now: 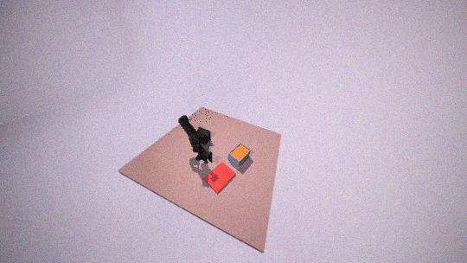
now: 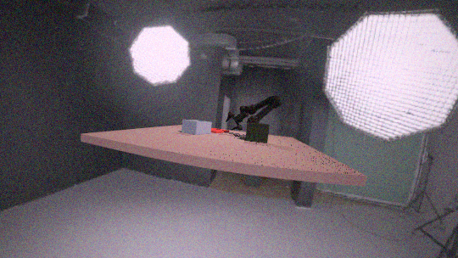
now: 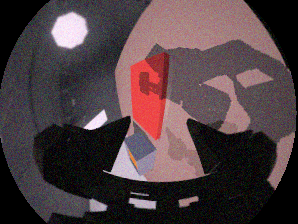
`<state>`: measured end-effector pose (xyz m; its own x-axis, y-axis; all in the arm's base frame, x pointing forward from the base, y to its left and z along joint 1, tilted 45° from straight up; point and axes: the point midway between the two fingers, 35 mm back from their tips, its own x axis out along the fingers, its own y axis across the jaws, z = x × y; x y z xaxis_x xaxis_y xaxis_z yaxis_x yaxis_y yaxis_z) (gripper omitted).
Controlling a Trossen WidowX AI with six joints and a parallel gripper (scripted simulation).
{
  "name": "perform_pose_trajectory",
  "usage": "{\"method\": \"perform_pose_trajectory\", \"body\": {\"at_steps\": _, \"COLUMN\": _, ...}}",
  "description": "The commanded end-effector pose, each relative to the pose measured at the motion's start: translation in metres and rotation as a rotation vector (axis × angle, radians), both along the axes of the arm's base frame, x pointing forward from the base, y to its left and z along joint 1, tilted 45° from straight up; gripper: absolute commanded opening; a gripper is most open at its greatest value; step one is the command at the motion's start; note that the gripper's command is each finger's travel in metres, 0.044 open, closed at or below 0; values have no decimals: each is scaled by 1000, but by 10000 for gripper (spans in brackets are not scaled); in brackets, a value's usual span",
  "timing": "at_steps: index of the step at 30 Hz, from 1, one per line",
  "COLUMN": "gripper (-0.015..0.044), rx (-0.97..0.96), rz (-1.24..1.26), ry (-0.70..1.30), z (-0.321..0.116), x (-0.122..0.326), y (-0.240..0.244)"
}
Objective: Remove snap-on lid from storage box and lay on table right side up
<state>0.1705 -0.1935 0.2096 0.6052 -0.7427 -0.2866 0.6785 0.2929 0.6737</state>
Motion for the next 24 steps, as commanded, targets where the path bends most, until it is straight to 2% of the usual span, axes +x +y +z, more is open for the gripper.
{"method": "perform_pose_trajectory", "body": {"at_steps": 1, "gripper": 440, "rx": -7, "rz": -4, "ry": -11, "z": 10, "x": -2, "y": 7}}
{"method": "perform_pose_trajectory", "body": {"at_steps": 24, "gripper": 440, "rx": -1, "rz": -4, "ry": -10, "z": 35, "x": -11, "y": 43}}
